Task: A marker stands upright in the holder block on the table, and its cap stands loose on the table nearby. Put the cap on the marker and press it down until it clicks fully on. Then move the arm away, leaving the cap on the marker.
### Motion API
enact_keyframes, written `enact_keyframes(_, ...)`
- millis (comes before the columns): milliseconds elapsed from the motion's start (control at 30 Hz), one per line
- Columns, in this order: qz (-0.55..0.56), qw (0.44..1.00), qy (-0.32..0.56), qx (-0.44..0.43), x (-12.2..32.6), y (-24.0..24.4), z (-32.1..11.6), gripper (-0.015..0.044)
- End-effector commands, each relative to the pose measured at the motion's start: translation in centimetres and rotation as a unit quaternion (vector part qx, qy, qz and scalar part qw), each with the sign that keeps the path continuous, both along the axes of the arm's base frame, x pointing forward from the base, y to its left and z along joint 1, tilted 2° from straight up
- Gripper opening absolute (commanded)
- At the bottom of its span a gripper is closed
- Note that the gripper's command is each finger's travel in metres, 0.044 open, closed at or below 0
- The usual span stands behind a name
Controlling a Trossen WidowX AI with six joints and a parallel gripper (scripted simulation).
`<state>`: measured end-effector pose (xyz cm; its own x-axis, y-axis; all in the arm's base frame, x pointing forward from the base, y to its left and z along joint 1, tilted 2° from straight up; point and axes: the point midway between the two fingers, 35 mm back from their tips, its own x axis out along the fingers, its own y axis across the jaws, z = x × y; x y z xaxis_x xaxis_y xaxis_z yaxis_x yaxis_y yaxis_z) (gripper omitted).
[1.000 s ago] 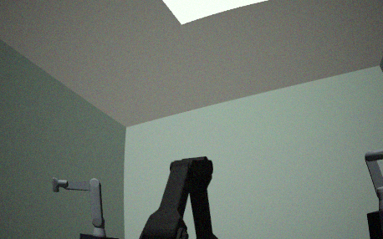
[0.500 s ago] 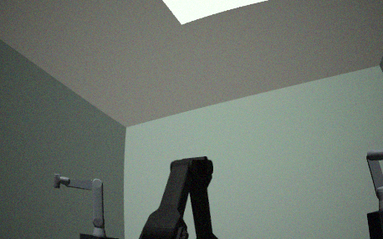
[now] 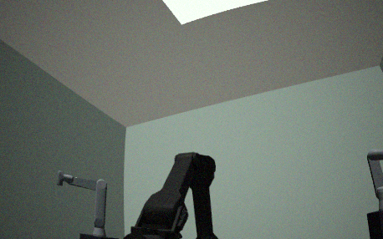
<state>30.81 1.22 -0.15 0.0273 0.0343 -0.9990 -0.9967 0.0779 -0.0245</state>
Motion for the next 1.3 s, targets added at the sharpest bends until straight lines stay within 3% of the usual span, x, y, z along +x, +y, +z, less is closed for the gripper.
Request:
enact_keyframes(0,0.002,1.000,-0.007,-0.003,0.2,-0.1,1.5,0.0000)
enact_keyframes(1267,0.002,1.000,-0.006,-0.009,-2.5,-11.0,5.9,0.0000)
